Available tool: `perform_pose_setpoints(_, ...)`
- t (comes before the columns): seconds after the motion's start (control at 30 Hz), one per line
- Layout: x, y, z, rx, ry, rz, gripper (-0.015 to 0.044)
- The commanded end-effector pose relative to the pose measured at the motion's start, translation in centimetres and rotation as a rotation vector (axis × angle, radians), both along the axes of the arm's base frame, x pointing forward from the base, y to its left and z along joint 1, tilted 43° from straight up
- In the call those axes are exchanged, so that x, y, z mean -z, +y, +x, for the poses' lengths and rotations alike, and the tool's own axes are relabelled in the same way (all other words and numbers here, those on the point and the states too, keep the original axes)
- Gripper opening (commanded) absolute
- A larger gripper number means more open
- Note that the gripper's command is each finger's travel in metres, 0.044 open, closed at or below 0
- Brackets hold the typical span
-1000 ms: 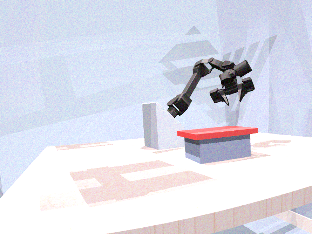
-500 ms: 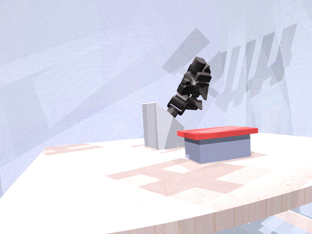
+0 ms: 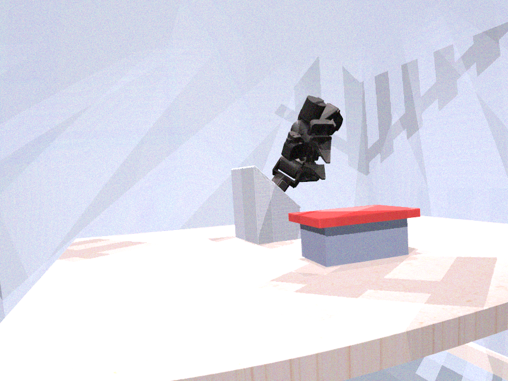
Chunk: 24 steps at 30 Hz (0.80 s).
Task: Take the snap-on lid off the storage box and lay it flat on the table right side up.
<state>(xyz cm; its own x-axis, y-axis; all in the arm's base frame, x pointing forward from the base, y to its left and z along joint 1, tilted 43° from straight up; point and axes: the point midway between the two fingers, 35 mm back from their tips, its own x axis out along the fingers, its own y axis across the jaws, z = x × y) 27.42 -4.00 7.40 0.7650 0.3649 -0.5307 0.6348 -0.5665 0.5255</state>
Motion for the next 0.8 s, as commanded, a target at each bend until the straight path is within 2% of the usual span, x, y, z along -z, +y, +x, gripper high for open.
perform_pose_setpoints(0.0,2.3,1.9,0.0,-0.003,0.013,0.008,0.0235)
perform_pose_setpoints(0.13,4.2,4.1,-0.3,-0.001,0.008,0.013,0.0235)
perform_pose_setpoints(0.77,5.0,4.6,1.3,-0.003,0.01,0.01,0.0235)
